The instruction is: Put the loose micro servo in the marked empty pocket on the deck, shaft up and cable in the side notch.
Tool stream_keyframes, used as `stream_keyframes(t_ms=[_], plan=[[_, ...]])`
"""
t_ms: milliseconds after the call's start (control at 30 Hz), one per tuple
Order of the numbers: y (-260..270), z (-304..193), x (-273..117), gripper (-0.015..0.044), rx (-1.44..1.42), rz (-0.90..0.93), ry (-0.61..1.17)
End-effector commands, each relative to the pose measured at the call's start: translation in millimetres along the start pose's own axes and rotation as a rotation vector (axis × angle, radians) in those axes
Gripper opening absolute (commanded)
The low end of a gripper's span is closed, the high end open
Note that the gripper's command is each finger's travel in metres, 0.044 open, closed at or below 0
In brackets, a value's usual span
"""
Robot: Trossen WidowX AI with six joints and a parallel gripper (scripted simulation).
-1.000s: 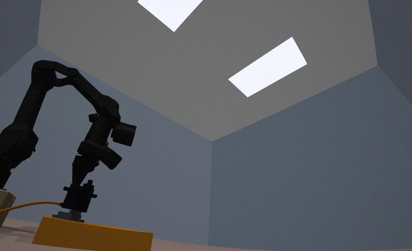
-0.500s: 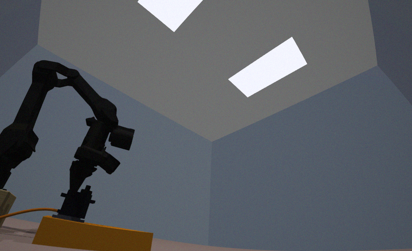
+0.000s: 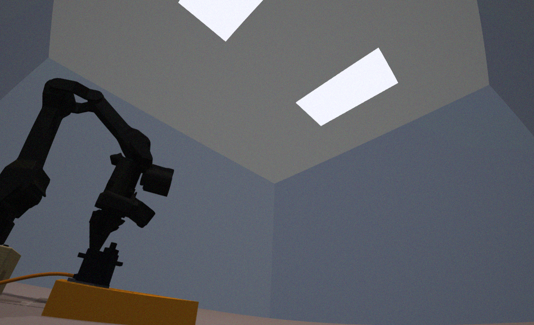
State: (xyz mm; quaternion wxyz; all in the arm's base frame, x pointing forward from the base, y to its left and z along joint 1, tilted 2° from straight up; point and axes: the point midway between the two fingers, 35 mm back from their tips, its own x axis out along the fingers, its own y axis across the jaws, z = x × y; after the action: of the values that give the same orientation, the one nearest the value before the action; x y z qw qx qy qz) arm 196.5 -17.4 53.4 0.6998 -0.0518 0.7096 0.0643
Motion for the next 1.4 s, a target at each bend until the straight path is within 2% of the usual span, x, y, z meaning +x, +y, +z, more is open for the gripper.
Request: stream_keyframes(t_ms=[0,1367], plan=[[-0.5,0.1,3.8,0.0,-0.004,-0.002,0.002],[-0.5,-0.1,37.9,0.0,-0.004,-0.002,0.002]])
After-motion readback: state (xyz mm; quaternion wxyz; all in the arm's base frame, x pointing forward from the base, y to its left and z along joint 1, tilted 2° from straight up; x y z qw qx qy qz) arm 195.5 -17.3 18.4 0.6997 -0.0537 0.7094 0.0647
